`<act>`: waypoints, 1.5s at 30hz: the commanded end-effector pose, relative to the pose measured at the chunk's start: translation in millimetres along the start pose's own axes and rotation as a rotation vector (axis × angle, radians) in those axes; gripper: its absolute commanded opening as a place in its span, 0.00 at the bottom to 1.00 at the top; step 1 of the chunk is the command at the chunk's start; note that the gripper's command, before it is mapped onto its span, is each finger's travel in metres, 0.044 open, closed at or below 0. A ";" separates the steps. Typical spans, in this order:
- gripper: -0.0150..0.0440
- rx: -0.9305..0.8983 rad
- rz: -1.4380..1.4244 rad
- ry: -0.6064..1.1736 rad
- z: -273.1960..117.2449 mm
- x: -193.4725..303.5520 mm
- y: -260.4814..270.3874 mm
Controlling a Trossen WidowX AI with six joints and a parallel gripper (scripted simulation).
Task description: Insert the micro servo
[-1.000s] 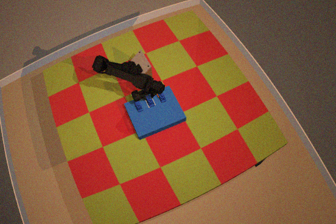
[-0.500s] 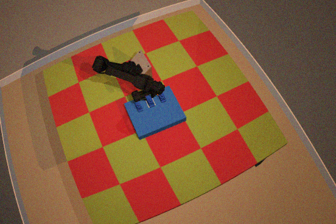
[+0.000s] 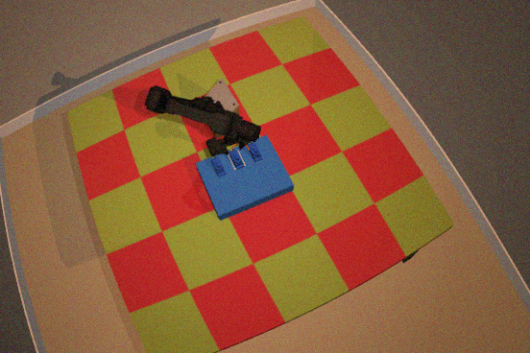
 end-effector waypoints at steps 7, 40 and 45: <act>1.00 0.006 0.007 0.003 -43.0 70.3 -12.4; 1.00 0.016 0.019 0.011 -111.7 95.7 -11.4; 1.00 0.016 0.019 0.011 -111.7 95.7 -11.4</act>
Point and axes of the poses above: the point midway between the two fingers, 35 mm back from their tips, its own z axis out along the fingers, its own y axis across the jaws, x = y × z, the point moved 7 cm from there along -z, back along the fingers, and after that the axes turned 9 degrees about z, right-handed, at the moved point
